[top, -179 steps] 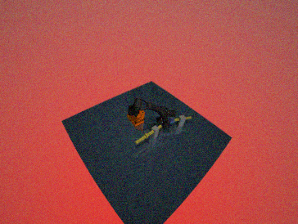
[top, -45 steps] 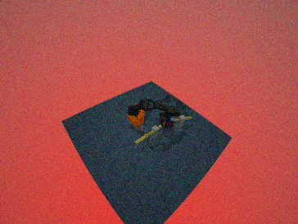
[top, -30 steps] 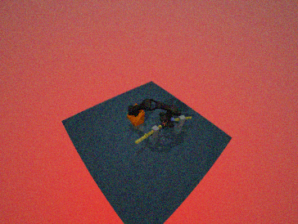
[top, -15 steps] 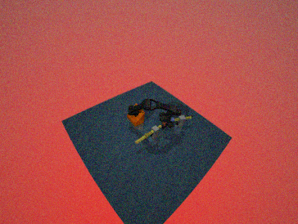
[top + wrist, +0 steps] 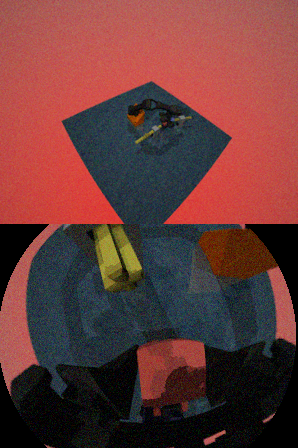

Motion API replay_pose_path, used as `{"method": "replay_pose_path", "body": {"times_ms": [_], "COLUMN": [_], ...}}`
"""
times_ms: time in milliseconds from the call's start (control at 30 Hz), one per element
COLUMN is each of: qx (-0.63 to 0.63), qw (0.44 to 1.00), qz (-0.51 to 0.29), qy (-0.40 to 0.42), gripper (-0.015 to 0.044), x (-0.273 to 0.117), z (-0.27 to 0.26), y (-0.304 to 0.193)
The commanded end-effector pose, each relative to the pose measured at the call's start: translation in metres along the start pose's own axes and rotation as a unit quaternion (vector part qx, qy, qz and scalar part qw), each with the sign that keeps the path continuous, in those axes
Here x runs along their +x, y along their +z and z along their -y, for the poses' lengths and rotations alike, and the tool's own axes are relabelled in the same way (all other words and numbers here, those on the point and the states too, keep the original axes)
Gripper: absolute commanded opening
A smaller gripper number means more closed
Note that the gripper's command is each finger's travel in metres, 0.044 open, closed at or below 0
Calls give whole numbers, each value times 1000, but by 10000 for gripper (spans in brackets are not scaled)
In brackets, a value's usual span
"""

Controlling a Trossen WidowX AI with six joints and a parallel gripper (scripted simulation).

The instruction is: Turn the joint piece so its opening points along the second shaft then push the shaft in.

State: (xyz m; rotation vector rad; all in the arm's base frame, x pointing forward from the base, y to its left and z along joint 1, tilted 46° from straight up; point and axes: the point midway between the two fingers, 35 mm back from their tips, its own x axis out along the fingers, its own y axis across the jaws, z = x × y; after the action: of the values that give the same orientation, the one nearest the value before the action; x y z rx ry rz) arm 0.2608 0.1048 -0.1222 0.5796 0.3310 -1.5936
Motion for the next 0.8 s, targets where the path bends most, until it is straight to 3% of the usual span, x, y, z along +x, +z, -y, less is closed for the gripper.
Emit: {"method": "replay_pose_path", "body": {"times_ms": [0,133,467,767], "qx": [0,0,0,-2], "qw": [1000,1000,1000,989], "qz": [0,0,-10,-145], "qy": [0,0,-2,-13], "gripper": [357,440,440,440], "x": [0,0,-1,-15], "z": [0,0,0,1], "y": [0,0,0,6]}}
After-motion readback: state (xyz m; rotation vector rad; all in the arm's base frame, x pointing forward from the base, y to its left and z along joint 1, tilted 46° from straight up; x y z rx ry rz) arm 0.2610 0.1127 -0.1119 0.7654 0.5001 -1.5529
